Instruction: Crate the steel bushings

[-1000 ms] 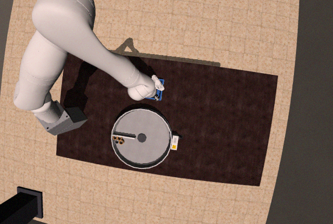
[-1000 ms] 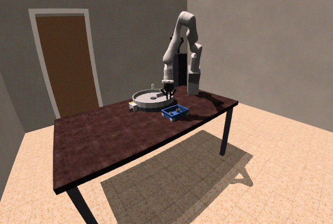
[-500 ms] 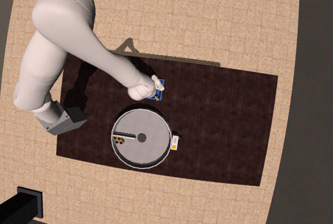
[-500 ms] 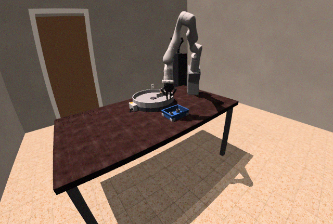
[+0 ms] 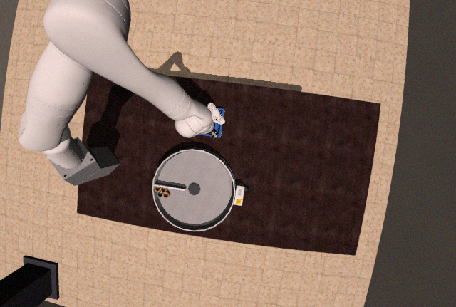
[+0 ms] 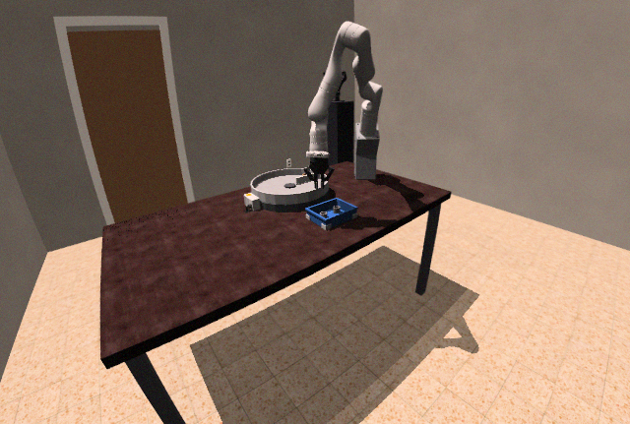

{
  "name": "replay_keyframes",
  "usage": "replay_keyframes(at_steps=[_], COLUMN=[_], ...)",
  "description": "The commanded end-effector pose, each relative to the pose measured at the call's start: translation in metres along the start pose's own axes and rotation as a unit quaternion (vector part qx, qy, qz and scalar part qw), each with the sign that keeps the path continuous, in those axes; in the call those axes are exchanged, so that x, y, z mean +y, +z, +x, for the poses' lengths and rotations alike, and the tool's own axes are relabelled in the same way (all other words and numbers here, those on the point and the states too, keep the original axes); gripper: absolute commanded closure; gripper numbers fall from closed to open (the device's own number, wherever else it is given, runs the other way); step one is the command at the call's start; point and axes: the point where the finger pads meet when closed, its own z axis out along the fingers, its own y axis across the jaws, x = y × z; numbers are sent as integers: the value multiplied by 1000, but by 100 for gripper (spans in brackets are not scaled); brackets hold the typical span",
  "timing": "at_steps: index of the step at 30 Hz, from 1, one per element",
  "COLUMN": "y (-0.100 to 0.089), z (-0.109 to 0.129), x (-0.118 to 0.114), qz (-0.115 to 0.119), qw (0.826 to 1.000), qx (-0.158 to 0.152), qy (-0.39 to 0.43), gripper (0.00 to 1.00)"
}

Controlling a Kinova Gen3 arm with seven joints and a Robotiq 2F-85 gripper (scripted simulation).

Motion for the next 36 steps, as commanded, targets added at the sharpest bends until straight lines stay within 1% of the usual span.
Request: replay_keyframes(at_steps=[1, 33, 34, 36], y=[-1, -1, -1, -1], z=[0, 0, 0, 0], x=[0, 0, 0, 0], qz=[-1, -1, -1, -1], qw=[1000, 1000, 1000, 1000], qx=[1, 1, 1, 1], qy=[0, 0, 0, 0], gripper=[84, 84, 0, 0])
